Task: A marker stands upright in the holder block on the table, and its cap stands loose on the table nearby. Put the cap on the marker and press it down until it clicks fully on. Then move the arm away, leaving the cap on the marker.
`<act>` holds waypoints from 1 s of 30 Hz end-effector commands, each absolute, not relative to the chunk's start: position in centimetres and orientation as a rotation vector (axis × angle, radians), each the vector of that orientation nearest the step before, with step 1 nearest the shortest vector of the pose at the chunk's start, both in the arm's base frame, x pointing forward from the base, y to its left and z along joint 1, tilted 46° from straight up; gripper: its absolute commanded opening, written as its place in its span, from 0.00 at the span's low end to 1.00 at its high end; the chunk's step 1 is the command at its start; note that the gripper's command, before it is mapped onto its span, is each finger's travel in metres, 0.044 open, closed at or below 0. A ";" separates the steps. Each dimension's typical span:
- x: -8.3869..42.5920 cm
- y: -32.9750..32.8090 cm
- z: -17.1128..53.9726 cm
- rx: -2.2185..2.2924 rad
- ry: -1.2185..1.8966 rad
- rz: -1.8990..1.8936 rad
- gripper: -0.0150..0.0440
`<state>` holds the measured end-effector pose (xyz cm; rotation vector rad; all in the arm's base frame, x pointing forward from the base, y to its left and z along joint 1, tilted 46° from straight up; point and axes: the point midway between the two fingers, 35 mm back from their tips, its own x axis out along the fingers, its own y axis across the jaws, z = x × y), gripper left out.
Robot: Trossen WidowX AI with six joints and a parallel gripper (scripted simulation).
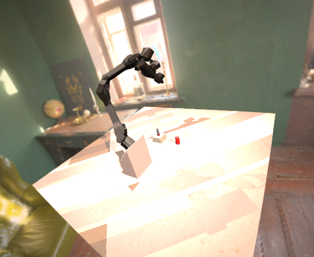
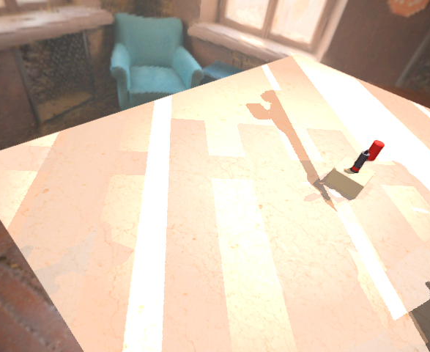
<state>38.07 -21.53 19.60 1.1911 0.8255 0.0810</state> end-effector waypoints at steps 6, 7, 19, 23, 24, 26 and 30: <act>38.1 -19.7 11.6 0.928 0.955 0.206 0.67; 37.9 -19.2 9.9 0.869 0.982 0.241 0.67; 32.3 -11.2 -5.1 0.302 1.169 0.774 0.67; 30.1 -9.6 -9.3 0.157 1.174 0.973 0.67; 29.9 -9.4 -9.7 0.144 1.173 0.993 0.67; 29.9 -9.4 -9.8 0.141 1.173 0.997 0.67; 29.9 -9.4 -9.8 0.141 1.173 0.997 0.67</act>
